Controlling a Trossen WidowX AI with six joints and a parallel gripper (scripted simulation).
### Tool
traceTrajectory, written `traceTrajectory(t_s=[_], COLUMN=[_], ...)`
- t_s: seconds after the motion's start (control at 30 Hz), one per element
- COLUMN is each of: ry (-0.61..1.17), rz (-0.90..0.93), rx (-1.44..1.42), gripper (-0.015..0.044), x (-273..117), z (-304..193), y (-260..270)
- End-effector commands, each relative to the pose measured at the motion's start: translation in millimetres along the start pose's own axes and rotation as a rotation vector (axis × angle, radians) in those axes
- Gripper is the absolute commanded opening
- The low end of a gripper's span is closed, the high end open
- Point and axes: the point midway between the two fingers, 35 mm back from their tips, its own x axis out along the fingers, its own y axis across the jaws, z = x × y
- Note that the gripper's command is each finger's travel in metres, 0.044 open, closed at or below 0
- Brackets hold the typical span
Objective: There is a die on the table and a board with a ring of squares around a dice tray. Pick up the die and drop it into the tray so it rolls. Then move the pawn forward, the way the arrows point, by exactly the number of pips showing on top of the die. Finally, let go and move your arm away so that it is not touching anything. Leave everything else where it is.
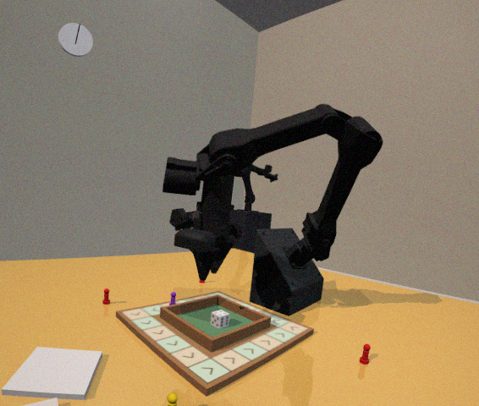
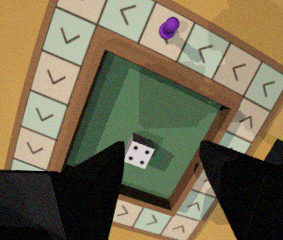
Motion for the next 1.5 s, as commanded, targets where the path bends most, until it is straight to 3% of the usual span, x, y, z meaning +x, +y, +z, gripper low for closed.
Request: traceTrajectory(t_s=[0.0, 0.13, 0.53, 1.27, 1.47], ry=[0.008, 0.008, -0.007, -0.008, -0.008], rz=[0.017, 0.035, 0.066, 0.067, 0.067], rx=[-0.586, -0.946, -1.516, -1.530, -1.530], gripper=[0.0200, 0.0200, 0.0200, 0.0200, 0.0200], x=[10, 16, 29, 30, 45], z=[35, 55, 86, 88, 88], y=[-5, -10, -18, -18, -17])
